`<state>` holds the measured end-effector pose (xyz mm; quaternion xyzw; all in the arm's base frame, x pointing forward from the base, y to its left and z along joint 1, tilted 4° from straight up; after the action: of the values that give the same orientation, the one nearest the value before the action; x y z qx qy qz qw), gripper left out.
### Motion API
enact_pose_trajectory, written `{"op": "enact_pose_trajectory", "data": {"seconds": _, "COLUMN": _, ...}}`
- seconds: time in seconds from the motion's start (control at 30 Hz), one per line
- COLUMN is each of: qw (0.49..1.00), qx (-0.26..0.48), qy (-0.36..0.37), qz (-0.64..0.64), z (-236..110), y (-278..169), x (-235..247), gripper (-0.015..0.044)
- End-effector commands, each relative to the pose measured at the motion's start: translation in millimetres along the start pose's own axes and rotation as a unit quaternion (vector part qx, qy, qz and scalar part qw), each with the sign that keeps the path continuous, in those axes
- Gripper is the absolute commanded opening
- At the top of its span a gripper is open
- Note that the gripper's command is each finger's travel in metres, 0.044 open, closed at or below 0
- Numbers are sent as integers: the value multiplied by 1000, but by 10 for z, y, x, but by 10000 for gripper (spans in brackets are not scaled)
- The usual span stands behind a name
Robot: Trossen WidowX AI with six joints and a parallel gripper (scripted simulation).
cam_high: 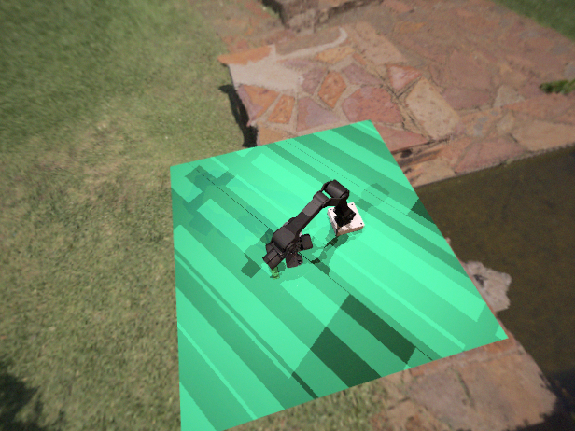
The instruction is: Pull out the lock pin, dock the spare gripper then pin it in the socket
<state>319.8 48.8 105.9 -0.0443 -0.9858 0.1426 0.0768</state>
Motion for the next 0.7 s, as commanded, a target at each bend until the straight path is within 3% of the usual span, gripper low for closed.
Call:
{"op": "enact_pose_trajectory", "data": {"seconds": 0.0, "qw": 1000, "qx": -1, "qy": 0, "qz": 0, "z": -84, "y": 38, "x": -1, "gripper": 200}}
{"op": "enact_pose_trajectory", "data": {"seconds": 0.03, "qw": 1000, "qx": -1, "qy": 0, "qz": 0, "z": -104, "y": 46, "x": -1, "gripper": 200}}
{"op": "enact_pose_trajectory", "data": {"seconds": 0.33, "qw": 1000, "qx": 1, "qy": 0, "qz": -1, "z": -41, "y": 16, "x": 0, "gripper": 436}}
{"op": "enact_pose_trajectory", "data": {"seconds": 0.67, "qw": 1000, "qx": 1, "qy": 0, "qz": -1, "z": -41, "y": 16, "x": 0, "gripper": 440}}
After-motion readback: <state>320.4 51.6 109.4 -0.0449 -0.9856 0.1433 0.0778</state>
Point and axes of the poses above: the point midway between the two fingers, 35 mm back from their tips, its own z axis out along the fingers, its own x axis across the jaws, y = z × x, the point moved 2 cm from there along -z, back along the fingers, and after that the axes turned 8 degrees about -z, right-handed, at the moved point
